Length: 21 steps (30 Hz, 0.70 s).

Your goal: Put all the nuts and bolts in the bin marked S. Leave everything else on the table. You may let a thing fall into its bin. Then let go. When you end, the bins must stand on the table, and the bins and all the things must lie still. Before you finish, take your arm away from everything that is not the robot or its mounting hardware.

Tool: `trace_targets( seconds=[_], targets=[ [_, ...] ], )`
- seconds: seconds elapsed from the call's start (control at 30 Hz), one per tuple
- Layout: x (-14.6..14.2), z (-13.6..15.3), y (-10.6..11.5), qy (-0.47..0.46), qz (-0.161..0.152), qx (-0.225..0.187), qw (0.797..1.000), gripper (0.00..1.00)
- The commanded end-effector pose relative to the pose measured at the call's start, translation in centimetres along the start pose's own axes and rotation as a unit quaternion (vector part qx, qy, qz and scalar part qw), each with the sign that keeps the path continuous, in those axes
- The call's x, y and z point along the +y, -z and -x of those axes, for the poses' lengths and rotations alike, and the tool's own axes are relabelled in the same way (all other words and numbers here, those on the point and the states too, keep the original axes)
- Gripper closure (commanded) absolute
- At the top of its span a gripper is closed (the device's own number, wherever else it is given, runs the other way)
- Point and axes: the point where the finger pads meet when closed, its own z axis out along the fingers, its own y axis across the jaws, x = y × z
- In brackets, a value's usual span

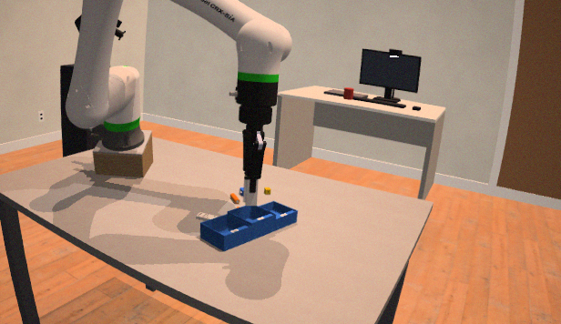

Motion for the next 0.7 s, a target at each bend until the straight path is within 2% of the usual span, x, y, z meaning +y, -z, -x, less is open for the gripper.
trace_targets(
  seconds=[0.0, 0.3, 0.37, 0.4, 0.67],
  targets=[
    [0.01, 0.0, 0.01, 0.078, -0.004, 0.002, 0.997, 0.93],
    [-0.03, -0.02, 0.02, 0.227, -0.007, 0.004, 0.974, 0.93],
    [-0.03, -0.02, 0.02, 0.227, -0.007, 0.004, 0.974, 0.93],
    [-0.03, -0.02, 0.02, 0.268, -0.011, 0.006, 0.963, 0.93],
    [0.0, -0.01, 0.01, 0.268, -0.011, 0.006, 0.963, 0.93]
  ],
)
